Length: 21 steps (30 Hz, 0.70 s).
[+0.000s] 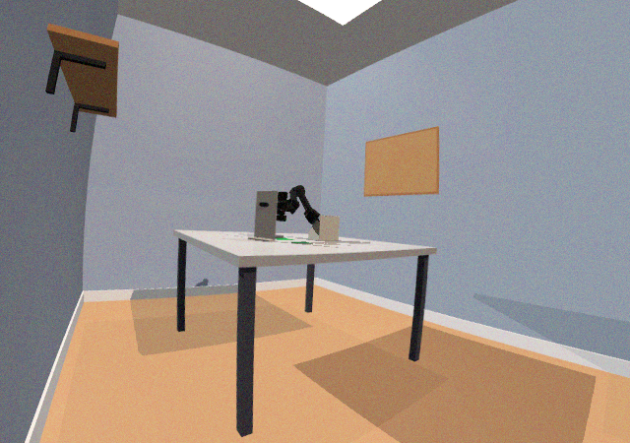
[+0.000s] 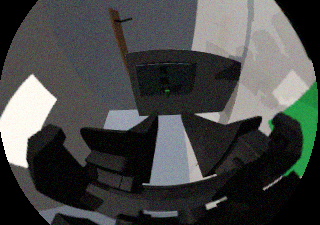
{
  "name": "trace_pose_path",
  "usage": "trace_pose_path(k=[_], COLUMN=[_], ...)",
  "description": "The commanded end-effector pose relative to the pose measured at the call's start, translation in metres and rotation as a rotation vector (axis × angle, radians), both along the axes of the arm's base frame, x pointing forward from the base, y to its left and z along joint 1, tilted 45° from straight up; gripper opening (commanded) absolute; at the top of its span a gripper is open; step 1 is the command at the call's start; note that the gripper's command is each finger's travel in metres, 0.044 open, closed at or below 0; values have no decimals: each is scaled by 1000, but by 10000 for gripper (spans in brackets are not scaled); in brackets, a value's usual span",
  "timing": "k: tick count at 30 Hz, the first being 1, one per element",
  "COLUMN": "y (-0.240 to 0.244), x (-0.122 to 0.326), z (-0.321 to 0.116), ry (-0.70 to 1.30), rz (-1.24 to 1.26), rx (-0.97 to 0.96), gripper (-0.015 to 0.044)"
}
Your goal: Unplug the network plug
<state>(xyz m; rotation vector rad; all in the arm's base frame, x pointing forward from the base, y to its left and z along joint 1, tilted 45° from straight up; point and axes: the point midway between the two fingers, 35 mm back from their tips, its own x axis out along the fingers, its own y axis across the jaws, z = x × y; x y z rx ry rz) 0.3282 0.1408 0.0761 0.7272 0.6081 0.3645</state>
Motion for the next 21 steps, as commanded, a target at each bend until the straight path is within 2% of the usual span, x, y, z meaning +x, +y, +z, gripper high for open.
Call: trace_pose_path(k=[1, 21], y=[3, 12], x=[10, 34], z=[-3, -6], ry=[-2, -3], rz=[-7, -7], rx=[3, 4], gripper=[156, 156])
